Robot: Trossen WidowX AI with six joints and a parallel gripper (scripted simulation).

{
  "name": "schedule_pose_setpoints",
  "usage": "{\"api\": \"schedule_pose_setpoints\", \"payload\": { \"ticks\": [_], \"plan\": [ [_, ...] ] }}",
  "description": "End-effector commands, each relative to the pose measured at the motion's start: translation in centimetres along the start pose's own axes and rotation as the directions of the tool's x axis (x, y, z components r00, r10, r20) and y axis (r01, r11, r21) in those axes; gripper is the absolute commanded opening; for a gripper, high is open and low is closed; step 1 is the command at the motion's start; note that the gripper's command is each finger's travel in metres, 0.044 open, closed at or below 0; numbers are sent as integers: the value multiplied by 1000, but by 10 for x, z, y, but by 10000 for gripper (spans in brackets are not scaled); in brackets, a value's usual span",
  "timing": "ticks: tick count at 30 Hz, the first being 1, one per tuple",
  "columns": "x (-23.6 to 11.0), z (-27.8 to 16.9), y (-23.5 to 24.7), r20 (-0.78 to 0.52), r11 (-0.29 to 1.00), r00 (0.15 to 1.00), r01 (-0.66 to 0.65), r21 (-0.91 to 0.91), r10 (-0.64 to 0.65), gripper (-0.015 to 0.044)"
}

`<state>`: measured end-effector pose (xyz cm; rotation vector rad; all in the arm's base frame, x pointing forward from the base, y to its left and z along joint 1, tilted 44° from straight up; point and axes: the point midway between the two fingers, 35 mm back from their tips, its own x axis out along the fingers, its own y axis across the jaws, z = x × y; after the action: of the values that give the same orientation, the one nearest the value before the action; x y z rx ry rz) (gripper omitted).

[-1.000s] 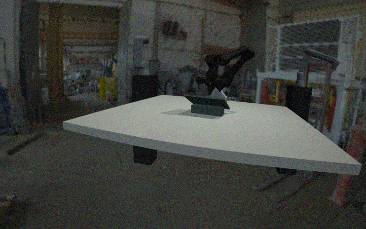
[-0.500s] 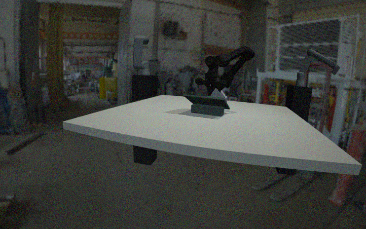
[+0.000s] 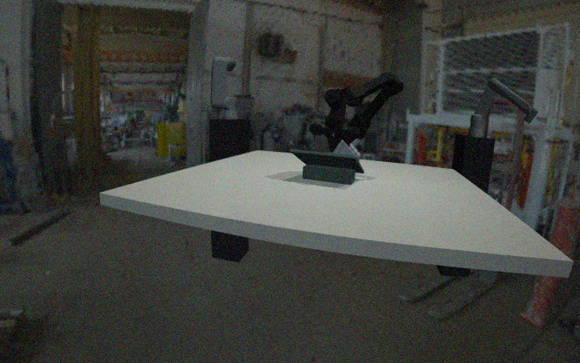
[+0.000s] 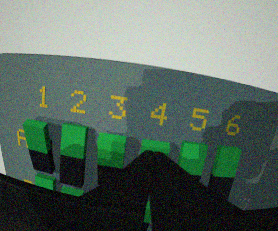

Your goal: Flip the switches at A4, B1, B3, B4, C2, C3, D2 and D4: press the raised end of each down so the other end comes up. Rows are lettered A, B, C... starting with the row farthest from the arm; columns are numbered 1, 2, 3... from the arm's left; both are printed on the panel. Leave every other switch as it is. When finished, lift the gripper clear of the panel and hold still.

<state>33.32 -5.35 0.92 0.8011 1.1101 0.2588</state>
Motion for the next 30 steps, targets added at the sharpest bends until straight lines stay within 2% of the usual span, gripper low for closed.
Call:
{"api": "schedule_pose_setpoints", "payload": {
  "ticks": [1, 30],
  "plan": [
    [1, 0, -1, 0, 1000, 1000, 3, 4, -3, 0],
    [5, 0, -1, 0, 1000, 1000, 3, 4, -3, 0]
  ]
}}
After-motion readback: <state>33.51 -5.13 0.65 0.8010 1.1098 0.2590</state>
